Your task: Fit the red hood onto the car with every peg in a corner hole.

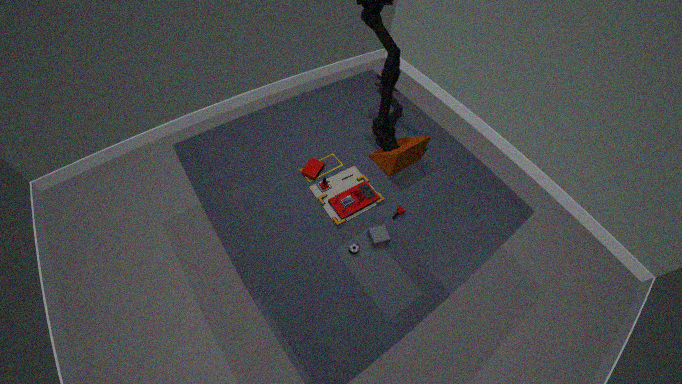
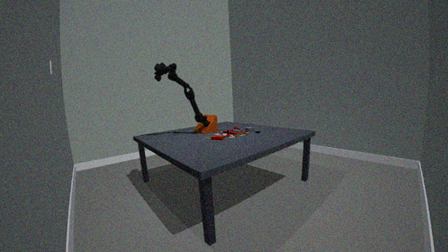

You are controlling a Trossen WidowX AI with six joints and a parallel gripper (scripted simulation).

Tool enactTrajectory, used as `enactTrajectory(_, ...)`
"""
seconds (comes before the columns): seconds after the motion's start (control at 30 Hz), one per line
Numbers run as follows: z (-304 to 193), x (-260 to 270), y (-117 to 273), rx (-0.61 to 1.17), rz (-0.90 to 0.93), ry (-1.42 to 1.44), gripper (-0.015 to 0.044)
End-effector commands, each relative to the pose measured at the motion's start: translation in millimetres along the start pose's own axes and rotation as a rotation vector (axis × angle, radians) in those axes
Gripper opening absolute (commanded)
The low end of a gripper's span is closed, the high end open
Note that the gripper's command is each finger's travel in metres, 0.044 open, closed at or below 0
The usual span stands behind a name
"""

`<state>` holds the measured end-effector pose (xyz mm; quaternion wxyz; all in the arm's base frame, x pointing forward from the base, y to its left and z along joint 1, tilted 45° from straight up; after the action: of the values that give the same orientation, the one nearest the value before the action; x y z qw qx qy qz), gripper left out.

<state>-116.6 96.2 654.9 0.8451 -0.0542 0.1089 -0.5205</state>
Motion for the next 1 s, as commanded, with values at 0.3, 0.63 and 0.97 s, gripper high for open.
enactTrajectory(0.3, 25, 88, -2, -0.131, 0.160, 0.113, 0.0263)
enactTrajectory(0.63, 41, 190, 25, -0.278, 0.384, 0.193, 0.0440)
enactTrajectory(0.97, 39, 259, 68, -0.390, 0.608, 0.216, 0.0440)
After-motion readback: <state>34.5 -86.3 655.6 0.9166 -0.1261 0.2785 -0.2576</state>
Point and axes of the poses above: the point midway between the two fingers, 35 mm back from their tips, its own y axis back along the fingers, its own x axis across the jaws, z = x × y, the point moved 10 cm from there along y, back along the fingers, and after that the axes turned 6 degrees about -y, right-handed, at the moved point
